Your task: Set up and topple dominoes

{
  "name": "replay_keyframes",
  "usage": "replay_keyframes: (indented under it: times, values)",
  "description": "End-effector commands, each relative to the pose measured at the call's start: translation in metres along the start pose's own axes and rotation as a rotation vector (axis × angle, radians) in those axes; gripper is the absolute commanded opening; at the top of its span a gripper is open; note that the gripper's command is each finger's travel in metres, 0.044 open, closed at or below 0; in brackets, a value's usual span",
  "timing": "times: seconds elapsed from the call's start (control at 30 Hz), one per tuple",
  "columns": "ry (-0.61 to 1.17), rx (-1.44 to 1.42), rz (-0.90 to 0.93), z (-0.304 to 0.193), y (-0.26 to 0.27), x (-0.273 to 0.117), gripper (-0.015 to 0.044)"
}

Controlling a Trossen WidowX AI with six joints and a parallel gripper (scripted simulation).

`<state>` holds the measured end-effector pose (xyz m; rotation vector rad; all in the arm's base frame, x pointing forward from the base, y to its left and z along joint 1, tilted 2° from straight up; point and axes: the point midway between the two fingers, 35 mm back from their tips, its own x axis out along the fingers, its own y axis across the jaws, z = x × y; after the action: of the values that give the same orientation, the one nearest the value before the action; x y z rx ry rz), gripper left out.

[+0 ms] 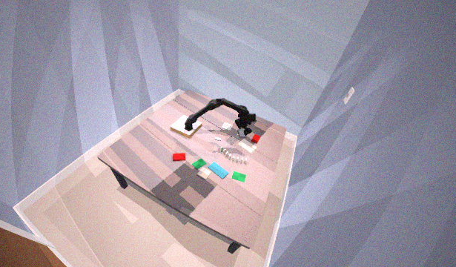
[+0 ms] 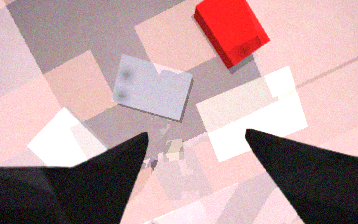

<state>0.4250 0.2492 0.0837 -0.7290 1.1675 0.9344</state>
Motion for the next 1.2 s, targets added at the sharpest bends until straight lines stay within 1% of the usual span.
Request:
replay_keyframes:
  times: [0.0, 0.3, 0.63, 1.13, 1.17]
  values:
    - [0.219, -0.110, 0.028, -0.022, 0.022, -0.029, 0.0440]
    - [0.219, -0.110, 0.028, -0.023, 0.022, -0.028, 0.0440]
    - [0.219, -0.110, 0.028, -0.035, 0.023, 0.030, 0.0440]
    - [0.219, -0.110, 0.029, -0.041, 0.025, 0.049, 0.0440]
    - [0.219, -0.110, 0.029, -0.041, 0.025, 0.049, 0.0414]
